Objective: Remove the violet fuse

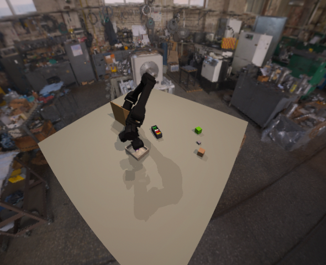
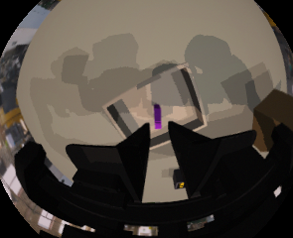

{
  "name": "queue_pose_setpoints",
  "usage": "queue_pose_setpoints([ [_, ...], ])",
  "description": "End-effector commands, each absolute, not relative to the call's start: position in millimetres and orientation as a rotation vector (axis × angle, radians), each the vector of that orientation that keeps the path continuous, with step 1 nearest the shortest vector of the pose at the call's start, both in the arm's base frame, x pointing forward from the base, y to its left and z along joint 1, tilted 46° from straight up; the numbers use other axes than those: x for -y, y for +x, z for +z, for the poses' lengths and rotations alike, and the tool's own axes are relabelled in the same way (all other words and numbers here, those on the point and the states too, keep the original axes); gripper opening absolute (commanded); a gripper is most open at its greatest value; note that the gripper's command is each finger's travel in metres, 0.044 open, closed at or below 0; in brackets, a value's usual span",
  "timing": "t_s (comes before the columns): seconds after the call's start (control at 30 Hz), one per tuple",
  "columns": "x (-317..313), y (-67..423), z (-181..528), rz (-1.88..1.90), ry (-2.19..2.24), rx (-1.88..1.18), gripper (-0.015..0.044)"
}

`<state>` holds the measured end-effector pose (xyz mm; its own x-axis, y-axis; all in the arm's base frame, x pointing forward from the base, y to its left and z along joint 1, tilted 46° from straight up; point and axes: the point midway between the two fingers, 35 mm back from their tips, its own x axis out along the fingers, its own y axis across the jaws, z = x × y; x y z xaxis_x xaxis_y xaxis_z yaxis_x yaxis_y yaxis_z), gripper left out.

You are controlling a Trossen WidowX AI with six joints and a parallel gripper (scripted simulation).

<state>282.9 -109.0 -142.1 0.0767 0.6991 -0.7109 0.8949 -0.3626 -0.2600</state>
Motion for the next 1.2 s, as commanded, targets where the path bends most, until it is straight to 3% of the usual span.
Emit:
queue_pose_setpoints([
  [0.0,109,283,-142,-1.159,2.11,-1.606,0.0184],
  [0.2,112,283,-140,-1.16,2.11,-1.606,0.033],
  [0.33,135,279,-116,-1.165,2.114,-1.612,0.033],
  [1.17,136,279,-116,-1.165,2.121,-1.607,0.033],
])
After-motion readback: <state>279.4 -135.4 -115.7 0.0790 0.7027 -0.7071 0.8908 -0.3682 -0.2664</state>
